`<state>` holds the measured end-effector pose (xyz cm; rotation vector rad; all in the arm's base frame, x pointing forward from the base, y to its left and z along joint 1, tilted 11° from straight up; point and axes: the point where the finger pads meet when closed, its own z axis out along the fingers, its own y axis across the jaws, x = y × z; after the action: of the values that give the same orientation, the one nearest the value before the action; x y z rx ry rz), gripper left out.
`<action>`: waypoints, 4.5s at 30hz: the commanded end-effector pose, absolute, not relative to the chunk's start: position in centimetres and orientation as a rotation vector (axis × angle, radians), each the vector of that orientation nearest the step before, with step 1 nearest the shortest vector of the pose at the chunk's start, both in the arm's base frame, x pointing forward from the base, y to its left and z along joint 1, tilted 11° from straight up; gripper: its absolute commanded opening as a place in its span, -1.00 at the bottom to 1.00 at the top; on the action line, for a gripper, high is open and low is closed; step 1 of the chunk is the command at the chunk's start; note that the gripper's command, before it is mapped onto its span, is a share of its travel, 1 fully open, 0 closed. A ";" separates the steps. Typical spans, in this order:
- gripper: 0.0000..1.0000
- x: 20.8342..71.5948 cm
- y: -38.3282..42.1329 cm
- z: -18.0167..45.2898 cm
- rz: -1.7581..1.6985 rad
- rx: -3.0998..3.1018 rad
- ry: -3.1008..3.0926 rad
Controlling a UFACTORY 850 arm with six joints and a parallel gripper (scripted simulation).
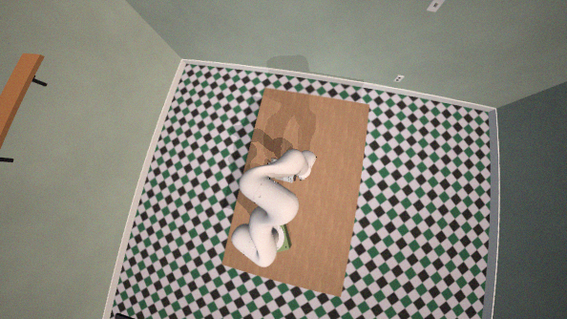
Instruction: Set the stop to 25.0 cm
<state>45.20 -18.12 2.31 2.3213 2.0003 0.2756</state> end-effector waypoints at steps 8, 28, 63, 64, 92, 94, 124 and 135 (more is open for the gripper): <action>-0.88 45.3 -18.1 2.1 0.275 2.321 2.000; -0.88 45.3 -18.1 2.0 0.275 2.321 2.000; 0.13 45.3 -18.1 2.1 0.275 2.321 2.000; 0.13 45.3 -18.1 2.1 0.275 2.321 2.000; 0.13 44.0 -18.6 9.3 0.275 2.321 2.000; 0.13 43.9 -18.7 10.1 0.275 2.321 2.000; 0.13 43.6 -18.6 11.9 0.275 2.321 2.000; 0.13 44.8 -13.6 12.4 0.275 2.321 2.000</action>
<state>44.11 -15.99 12.10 2.3212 2.0009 0.2790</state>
